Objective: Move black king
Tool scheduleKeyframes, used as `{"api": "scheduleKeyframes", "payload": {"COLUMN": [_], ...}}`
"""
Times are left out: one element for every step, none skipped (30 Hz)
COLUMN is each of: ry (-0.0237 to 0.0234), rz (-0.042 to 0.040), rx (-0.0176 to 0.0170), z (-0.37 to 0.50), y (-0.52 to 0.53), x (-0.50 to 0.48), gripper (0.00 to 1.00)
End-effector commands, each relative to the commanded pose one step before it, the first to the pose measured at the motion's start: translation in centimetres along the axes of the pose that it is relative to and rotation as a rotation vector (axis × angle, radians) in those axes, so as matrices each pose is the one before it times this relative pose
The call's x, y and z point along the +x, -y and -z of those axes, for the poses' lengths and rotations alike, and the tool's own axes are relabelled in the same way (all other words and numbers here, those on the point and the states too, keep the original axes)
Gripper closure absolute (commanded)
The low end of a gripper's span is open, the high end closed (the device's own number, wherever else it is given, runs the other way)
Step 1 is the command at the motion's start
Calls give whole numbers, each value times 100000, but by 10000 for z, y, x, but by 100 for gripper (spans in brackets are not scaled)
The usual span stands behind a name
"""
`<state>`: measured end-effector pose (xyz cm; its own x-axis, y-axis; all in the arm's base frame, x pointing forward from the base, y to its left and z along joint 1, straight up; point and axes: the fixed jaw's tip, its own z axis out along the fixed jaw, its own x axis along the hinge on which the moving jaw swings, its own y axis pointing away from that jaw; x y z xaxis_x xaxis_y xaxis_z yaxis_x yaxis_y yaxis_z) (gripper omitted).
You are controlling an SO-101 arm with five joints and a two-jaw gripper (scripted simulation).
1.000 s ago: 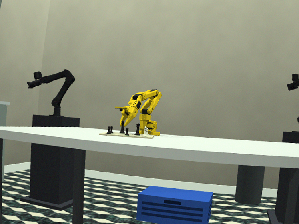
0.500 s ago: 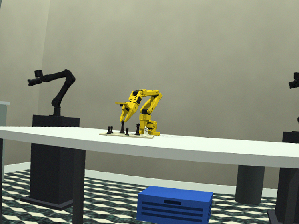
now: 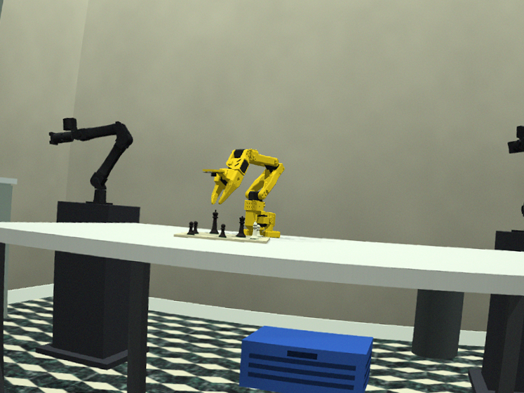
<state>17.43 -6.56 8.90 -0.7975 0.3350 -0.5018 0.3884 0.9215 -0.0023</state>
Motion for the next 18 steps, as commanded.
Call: {"api": "scheduleKeyframes", "payload": {"ry": [1817,0,0,-1,0,-1,0,-1,0,-1,1,-1,-2,-18,-46,-86,-134,-192], "rz": [-696,0,0,0,0,0,0,0,0,0,0,0,11,73,189,351,553,787], "rx": [-404,0,0,0,0,0,0,0,0,0,0,0,-6,-42,-109,-202,-317,-450], "z": [7501,0,0,687,565,445,336,235,150,80,31,4,1,5,14,25,40,57], "y": [-1185,0,0,-3,-3,-2,-2,-1,-1,0,-1,0,-23,-152,-395,-735,-1157,-1643], "x": [-5605,0,0,-377,-307,-239,-180,-124,-80,-41,-17,-1,-1,-2,-8,-11,-19,-23], "gripper": [88,88,88,88,88,88,88,88,88,88,88,88,88,88,88,88,88,87]}}
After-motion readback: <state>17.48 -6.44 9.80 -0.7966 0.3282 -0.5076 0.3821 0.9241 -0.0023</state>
